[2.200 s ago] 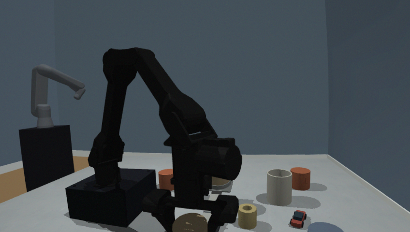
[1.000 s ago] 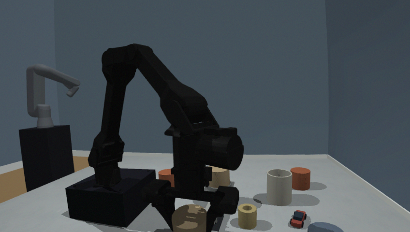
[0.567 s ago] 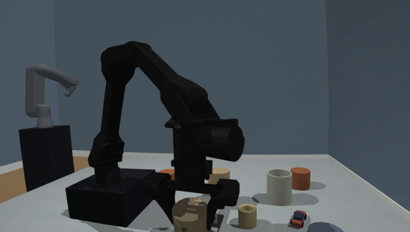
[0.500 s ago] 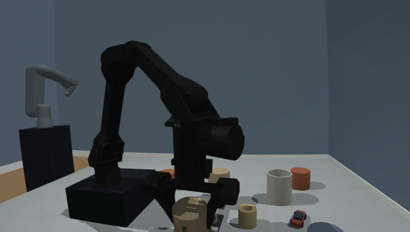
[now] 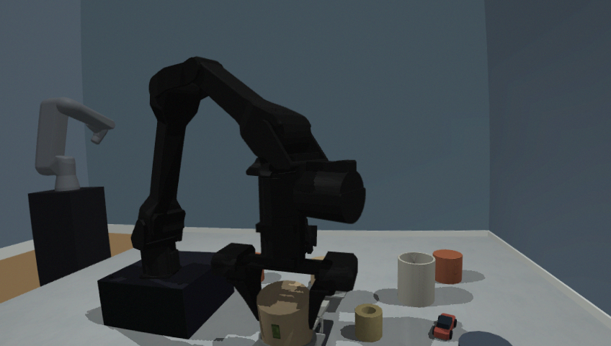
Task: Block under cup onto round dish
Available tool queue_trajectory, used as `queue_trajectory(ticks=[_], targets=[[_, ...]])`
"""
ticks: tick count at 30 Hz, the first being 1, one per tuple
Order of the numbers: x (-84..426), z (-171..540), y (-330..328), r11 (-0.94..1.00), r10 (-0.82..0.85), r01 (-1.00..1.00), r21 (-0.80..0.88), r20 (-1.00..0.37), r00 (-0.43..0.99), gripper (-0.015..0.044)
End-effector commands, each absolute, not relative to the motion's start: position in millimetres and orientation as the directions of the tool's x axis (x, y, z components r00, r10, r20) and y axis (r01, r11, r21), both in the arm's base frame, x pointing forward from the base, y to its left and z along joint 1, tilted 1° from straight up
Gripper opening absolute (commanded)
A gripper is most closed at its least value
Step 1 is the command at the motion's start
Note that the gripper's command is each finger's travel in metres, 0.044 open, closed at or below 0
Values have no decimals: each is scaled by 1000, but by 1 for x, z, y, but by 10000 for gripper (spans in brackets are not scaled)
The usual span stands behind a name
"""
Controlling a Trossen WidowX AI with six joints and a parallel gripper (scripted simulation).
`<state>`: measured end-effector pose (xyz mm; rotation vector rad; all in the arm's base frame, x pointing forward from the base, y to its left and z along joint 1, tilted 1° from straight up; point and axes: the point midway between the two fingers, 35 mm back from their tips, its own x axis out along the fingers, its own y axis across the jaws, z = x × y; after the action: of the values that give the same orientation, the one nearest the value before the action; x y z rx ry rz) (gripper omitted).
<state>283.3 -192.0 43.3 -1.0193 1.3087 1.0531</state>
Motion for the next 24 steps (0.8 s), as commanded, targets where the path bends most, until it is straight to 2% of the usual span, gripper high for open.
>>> queue_trajectory(ticks=[1, 24], targets=[[286, 58, -199, 234, -13, -972, -14, -1000, 11, 0], [284, 87, -198, 234, -13, -972, -14, -1000, 11, 0]])
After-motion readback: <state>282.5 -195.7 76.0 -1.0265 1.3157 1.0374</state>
